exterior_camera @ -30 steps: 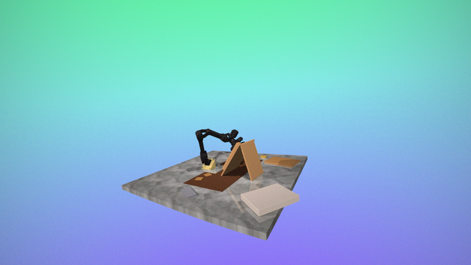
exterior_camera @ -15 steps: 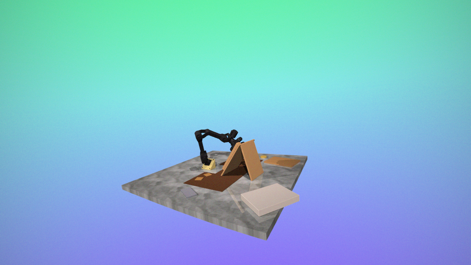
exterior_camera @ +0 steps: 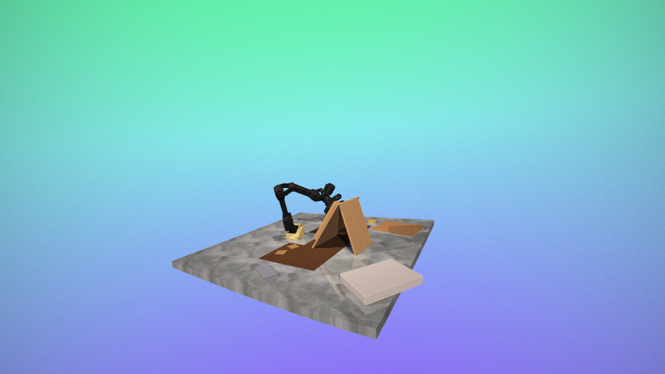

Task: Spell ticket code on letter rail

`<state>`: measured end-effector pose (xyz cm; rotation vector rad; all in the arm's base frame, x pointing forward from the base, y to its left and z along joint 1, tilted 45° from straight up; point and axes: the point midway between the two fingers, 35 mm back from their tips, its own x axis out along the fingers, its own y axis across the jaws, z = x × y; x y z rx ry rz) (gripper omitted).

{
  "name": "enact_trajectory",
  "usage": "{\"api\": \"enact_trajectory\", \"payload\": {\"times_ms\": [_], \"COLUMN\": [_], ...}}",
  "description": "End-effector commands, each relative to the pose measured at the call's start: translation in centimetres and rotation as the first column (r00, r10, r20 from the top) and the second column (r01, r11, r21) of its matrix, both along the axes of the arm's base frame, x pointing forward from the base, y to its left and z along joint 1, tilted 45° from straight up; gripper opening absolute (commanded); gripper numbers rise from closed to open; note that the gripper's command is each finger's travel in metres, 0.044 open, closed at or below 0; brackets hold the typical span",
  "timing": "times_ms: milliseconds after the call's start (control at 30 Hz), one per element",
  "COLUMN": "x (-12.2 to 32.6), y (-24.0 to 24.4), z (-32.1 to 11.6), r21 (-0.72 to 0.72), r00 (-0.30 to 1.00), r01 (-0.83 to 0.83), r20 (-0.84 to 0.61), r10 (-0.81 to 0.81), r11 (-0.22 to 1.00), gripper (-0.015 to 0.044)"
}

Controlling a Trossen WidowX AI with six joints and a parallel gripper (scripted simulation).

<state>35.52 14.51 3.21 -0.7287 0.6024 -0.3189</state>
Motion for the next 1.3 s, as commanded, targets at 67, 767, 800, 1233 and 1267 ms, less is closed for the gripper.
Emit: {"api": "enact_trajectory", "payload": {"times_ms": [67,767,800,1233,1267], "x": [0.0,-0.1,-0.1,-1.1,-1.2], "y": [-0.2,-0.8,-0.8,-0.2,-0.1], "z": [0.3,0.9,0.9,1.4,1.5], "r21": [0.003,-0.001,-0.001,0.003,0.003], "r00": [1.0,1.0,1.0,1.0,1.0], "r01": [-0.004,0.0,0.0,-0.004,-0.004], "r20": [0.0,0.0,0.0,-0.001,-0.001], "r10": [0.004,0.0,0.0,0.004,0.004], "r11": [1.0,1.0,1.0,1.0,1.0], "gripper": [0.0,0.0105,0.0131,0.0295,0.0295]}}
